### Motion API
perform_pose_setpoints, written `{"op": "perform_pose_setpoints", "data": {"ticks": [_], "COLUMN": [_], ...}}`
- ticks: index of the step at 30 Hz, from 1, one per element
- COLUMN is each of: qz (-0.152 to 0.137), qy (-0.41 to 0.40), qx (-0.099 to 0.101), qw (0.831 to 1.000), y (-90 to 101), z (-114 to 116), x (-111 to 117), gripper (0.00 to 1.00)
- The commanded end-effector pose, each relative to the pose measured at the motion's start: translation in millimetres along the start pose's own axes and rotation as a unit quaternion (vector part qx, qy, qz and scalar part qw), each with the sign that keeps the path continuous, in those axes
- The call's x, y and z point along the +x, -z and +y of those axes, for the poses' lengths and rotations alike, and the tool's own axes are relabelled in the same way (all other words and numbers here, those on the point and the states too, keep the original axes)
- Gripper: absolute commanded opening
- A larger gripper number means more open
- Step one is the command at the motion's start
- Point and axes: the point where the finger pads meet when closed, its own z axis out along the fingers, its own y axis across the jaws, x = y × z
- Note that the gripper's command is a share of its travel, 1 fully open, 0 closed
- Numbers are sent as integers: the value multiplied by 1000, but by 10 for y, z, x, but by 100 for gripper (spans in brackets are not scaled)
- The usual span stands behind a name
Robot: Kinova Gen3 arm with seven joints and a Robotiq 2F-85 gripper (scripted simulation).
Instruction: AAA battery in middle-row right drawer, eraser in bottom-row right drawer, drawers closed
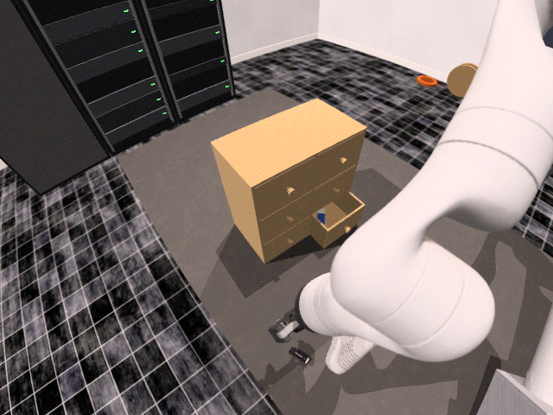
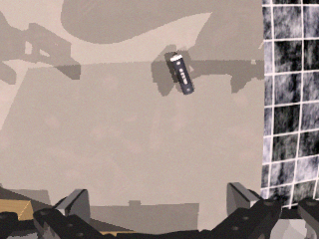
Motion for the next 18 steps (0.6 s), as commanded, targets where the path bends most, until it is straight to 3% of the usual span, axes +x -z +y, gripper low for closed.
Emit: {"op": "perform_pose_setpoints", "data": {"ticks": [1, 9, 18], "qz": [23, 68, 100], "qy": [-6, -5, -5], "qx": [1, 1, 1], "qw": [1000, 998, 995], "y": [8, 33, 50], "z": [-18, -16, -15], "x": [-62, -65, -67], "gripper": [100, 100, 100]}}
